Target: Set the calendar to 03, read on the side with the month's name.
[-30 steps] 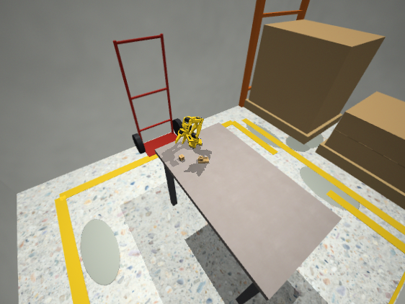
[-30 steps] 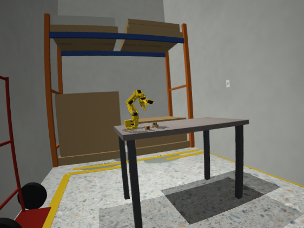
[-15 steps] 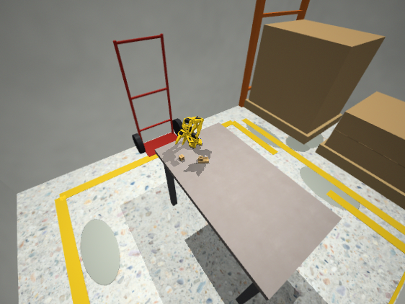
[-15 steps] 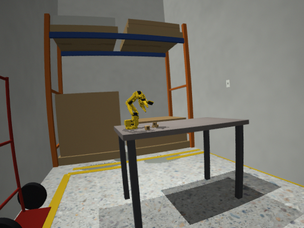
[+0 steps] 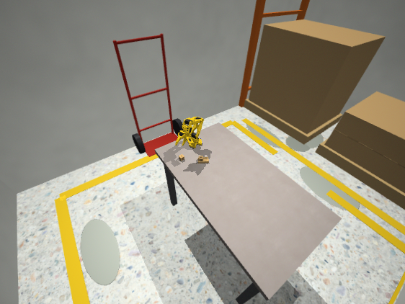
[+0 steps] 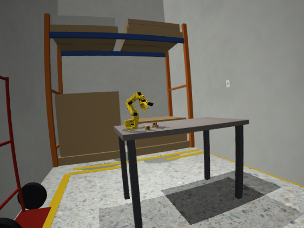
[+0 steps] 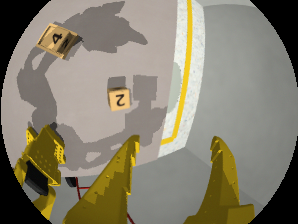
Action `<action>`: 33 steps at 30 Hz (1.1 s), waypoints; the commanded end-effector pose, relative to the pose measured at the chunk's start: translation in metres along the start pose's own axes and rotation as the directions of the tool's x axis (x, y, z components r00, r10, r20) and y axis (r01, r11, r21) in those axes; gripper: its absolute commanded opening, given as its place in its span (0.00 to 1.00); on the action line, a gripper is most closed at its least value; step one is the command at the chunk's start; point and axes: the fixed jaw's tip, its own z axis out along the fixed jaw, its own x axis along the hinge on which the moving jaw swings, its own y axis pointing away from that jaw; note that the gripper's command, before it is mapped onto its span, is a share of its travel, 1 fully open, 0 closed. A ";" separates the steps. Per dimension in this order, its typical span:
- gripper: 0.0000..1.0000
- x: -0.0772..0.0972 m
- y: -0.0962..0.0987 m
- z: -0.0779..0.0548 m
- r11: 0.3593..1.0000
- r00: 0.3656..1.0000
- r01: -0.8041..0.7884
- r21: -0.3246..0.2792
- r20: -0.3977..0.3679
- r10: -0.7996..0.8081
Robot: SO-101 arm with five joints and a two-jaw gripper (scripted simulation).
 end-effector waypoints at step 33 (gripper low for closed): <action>0.35 0.010 0.038 0.053 0.905 0.992 -0.029 -0.423 -0.120 -0.025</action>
